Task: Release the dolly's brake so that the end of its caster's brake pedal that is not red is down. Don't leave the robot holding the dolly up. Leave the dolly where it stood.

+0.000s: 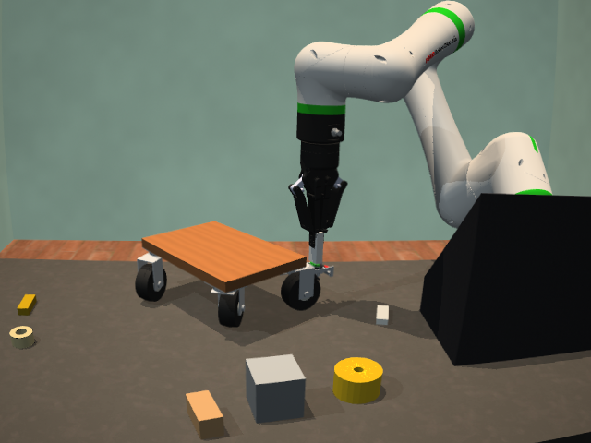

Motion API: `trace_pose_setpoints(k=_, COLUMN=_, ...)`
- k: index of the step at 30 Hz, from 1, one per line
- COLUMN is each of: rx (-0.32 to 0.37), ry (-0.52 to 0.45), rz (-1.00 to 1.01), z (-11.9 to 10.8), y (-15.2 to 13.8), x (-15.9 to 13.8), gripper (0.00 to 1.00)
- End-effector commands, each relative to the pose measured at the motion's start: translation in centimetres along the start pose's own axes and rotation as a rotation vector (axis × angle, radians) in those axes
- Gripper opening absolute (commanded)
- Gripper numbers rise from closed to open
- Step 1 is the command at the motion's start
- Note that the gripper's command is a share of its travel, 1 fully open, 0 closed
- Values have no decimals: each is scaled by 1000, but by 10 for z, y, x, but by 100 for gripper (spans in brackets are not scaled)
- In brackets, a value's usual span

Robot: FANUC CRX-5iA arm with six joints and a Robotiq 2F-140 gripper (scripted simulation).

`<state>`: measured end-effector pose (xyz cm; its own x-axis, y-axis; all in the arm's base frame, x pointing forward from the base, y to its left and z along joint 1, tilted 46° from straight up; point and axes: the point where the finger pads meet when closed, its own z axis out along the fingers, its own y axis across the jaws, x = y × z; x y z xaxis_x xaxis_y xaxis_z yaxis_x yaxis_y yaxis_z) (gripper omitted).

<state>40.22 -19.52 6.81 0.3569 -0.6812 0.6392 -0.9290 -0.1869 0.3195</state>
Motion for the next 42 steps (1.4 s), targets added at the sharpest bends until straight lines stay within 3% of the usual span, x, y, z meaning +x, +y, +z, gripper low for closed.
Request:
trace_pose_setpoints(k=1, rx=0, ry=0, rz=0, z=0, y=0, x=0, gripper=0)
trace_pose_setpoints(k=42, rx=0, ry=0, rz=0, z=5, y=0, x=0, gripper=0)
